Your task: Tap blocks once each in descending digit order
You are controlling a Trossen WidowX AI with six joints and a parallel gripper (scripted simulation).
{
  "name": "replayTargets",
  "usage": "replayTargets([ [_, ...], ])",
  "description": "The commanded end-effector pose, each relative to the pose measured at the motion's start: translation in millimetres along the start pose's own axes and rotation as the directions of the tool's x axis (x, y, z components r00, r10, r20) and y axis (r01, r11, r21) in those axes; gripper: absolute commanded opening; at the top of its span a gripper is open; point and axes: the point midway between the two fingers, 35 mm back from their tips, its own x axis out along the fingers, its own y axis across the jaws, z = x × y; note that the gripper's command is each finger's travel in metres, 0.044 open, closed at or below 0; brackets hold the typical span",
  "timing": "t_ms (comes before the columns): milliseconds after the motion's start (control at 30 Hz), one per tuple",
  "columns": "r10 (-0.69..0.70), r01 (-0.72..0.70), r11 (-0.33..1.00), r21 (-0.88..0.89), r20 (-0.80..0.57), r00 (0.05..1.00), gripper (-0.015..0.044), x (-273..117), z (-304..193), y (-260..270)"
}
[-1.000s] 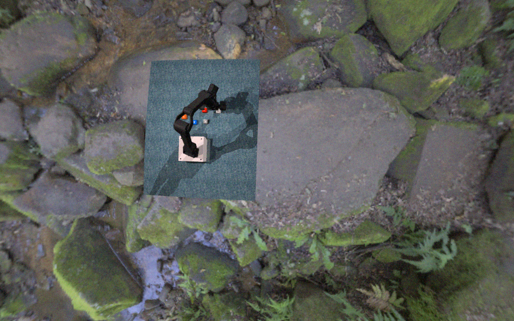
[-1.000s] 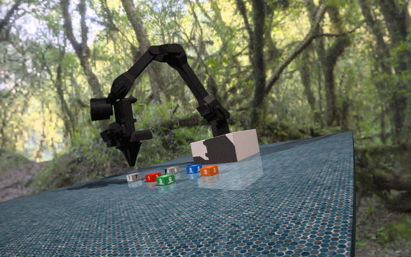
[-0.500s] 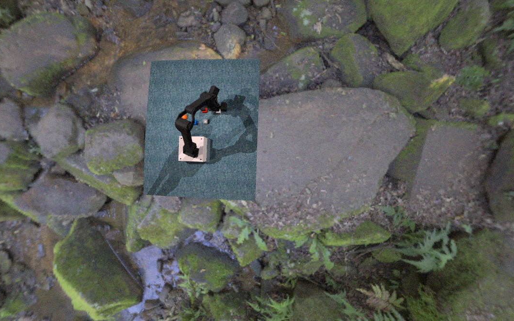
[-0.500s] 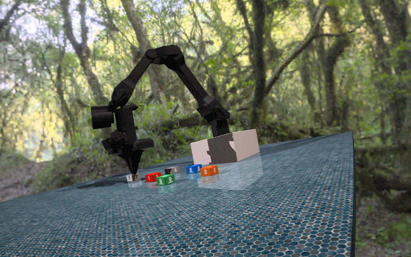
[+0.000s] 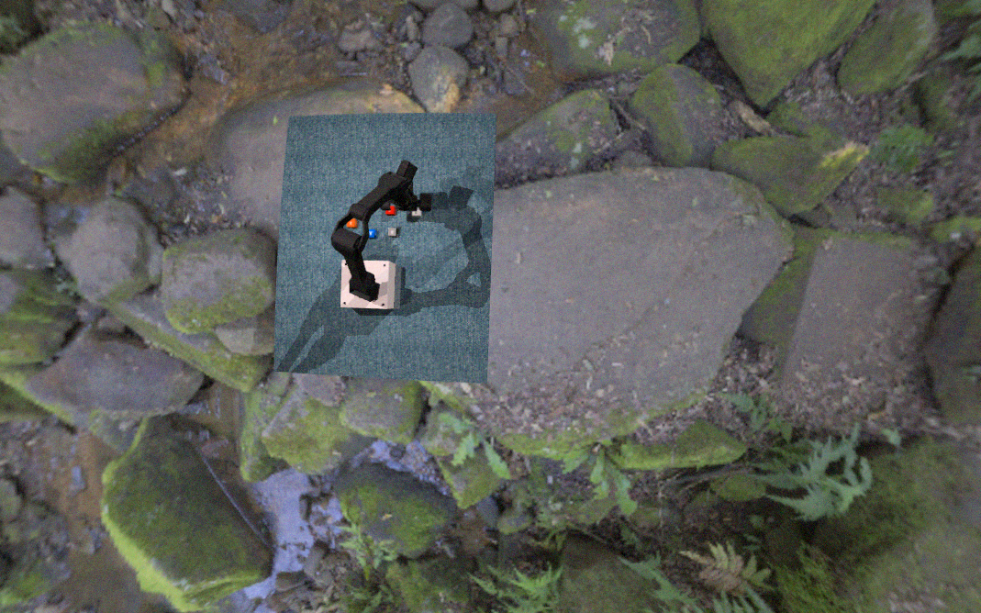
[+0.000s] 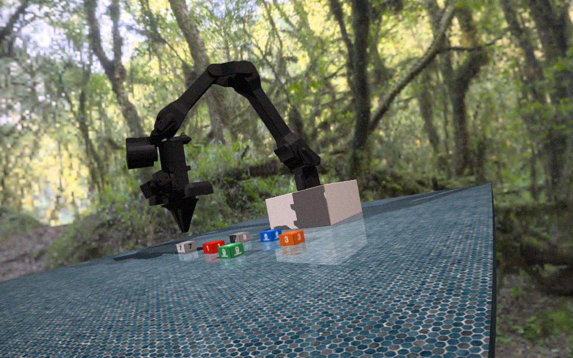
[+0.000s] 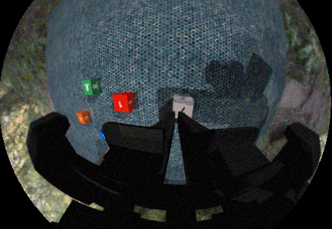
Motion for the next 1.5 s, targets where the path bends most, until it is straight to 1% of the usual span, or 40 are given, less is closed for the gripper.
replayTargets([
  [0, -0.003, 0.003, 1.000, -0.001, 0.000, 1.000, 0.0020, -31, 2, -1],
  [67, -0.002, 0.002, 1.000, -0.001, 0.000, 1.000, 0.0020, -69, 2, -1],
  [133, -0.002, 0.002, 1.000, -0.001, 0.000, 1.000, 0.0020, -82, 0, 0],
  [333, -0.002, 0.002, 1.000, -0.001, 0.000, 1.000, 0.0020, -83, 0, 3],
  [400, 0.002, -0.002, 1.000, -0.001, 0.000, 1.000, 0.0020, -84, -5, 28],
  [500, 0.008, -0.008, 1.000, -0.001, -0.001, 1.000, 0.0020, -87, -24, 81],
  [700, 0.016, -0.016, 1.000, -0.002, -0.008, 1.000, 0.0020, -83, -81, 160],
  [767, 0.016, -0.016, 1.000, -0.002, -0.009, 1.000, 0.0020, -82, -89, 167],
  [933, 0.016, -0.016, 1.000, -0.002, -0.009, 1.000, 0.0020, -82, -90, 167],
  [1000, 0.016, -0.016, 1.000, -0.002, -0.009, 1.000, 0.0020, -71, -88, 168],
  [1100, 0.016, -0.016, 1.000, -0.002, -0.009, 1.000, 0.0020, -23, -87, 169],
  [1167, 0.015, -0.015, 1.000, -0.002, -0.009, 1.000, 0.0020, -3, -90, 169],
  [1467, 0.015, -0.015, 1.000, -0.002, -0.009, 1.000, 0.0020, 2, -91, 169],
])
